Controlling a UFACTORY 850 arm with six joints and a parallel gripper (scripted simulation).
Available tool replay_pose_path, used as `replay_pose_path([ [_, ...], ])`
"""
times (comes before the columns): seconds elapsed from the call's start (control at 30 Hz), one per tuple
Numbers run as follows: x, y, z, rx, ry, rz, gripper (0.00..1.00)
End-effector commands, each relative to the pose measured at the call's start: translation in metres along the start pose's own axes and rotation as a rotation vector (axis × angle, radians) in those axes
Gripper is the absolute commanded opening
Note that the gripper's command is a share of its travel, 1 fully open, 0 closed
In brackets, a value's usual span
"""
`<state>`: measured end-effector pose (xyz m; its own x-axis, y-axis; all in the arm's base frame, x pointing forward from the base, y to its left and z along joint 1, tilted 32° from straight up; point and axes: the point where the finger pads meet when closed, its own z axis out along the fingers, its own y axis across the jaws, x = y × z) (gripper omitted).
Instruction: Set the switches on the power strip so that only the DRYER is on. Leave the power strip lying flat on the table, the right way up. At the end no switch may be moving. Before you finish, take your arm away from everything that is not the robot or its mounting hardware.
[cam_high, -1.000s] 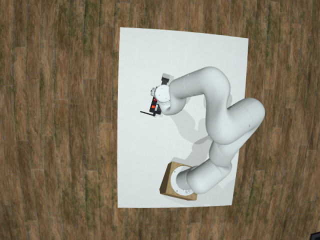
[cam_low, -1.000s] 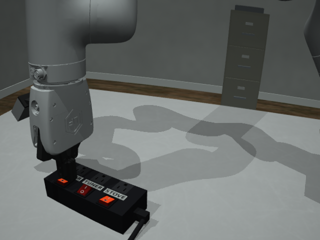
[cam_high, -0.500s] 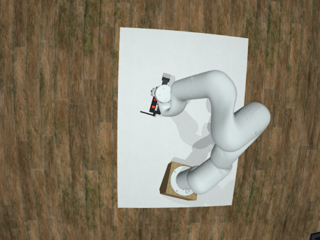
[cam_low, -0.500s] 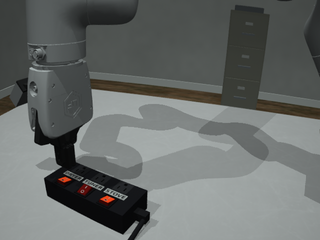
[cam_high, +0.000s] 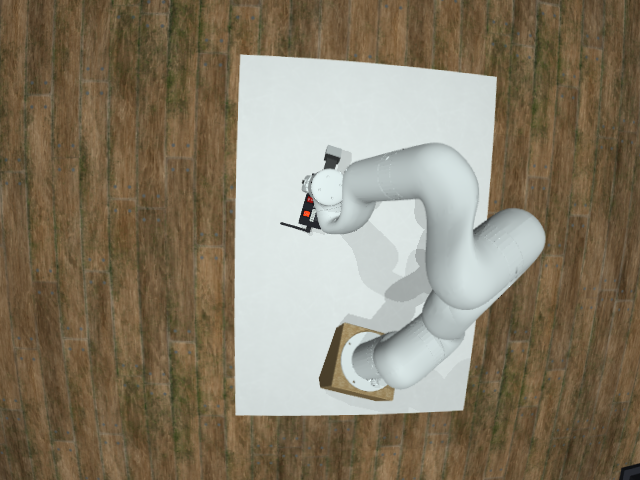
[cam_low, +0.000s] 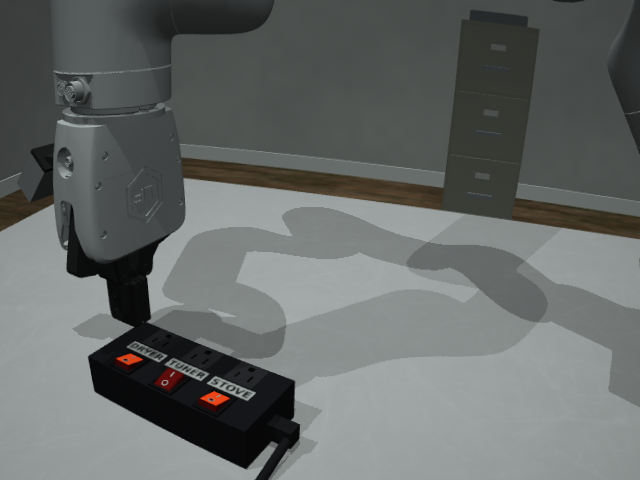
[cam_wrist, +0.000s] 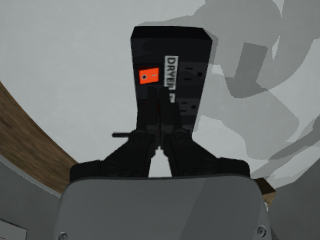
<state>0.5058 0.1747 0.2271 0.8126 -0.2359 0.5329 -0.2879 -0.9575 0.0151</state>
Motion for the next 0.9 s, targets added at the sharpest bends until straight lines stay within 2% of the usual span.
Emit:
replay_pose_path([
  [0.0,0.001,0.0,-0.001,0.001,0.001,0.0,0.0],
  [0.23,-0.001,-0.001,-0.001,0.001,0.001,0.0,0.0],
  [0.3,-0.019,-0.005,-0.004,0.0,-0.001,0.001,0.0],
  [0.37,-0.019,-0.005,-0.004,0.0,-0.001,0.001,0.0],
  [0.47,-0.072,-0.014,-0.013,0.0,0.0,0.0,0.0],
  [0.53,-0.072,-0.014,-0.013,0.0,0.0,0.0,0.0],
  [0.6,-0.089,-0.016,-0.016,0.001,0.002,0.0,0.0],
  [0.87,-0.09,-0.016,-0.016,0.001,0.002,0.0,0.0],
])
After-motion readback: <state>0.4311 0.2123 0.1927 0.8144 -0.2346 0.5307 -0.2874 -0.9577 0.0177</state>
